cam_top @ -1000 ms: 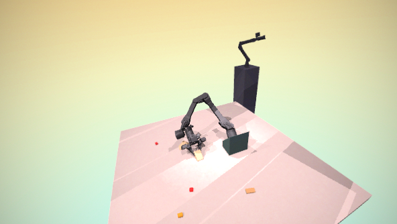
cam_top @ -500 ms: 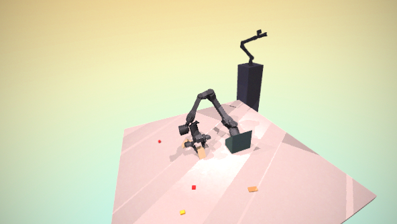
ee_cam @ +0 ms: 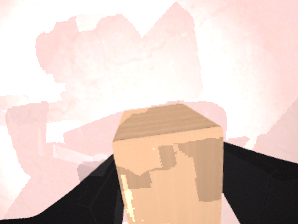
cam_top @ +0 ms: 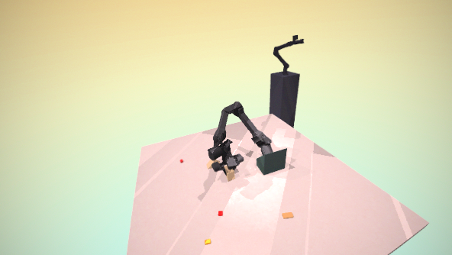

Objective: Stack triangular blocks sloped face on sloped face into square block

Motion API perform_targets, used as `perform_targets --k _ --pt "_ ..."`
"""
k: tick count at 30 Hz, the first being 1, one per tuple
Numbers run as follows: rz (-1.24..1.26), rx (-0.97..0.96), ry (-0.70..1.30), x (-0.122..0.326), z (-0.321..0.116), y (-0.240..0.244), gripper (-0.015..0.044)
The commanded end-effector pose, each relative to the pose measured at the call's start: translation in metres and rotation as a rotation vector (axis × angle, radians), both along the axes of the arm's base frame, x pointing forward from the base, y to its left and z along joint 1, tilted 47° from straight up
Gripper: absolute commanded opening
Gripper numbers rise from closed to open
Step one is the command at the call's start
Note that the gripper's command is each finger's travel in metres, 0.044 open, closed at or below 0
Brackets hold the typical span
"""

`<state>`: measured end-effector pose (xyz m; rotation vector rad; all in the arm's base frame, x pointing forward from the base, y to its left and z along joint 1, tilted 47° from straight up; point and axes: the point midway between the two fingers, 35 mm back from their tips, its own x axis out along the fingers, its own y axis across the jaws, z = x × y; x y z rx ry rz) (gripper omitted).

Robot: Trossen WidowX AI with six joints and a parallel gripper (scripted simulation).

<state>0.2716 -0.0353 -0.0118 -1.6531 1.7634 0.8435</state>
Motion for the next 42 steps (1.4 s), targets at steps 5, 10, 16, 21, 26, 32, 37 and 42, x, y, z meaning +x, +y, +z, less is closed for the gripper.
perform_targets --k 5,10,16,21,26,32,37,42 --pt "0.015 -0.203 0.000 0.001 -0.008 0.014 0.0000" --pt "0.022 -0.333 0.004 0.001 -0.015 0.022 0.0000" --pt "0.030 -0.489 0.008 0.001 -0.025 0.030 0.0000" --pt "0.036 -0.618 0.012 0.000 -0.033 0.035 0.0000" --pt "0.029 -0.618 0.018 -0.001 -0.034 0.035 0.0052" --pt "0.029 -0.618 0.018 -0.001 -0.034 0.035 0.0210" --pt "0.029 -0.618 0.018 -0.001 -0.034 0.035 0.0341" --pt "0.029 -0.618 0.018 -0.001 -0.034 0.035 0.0440"
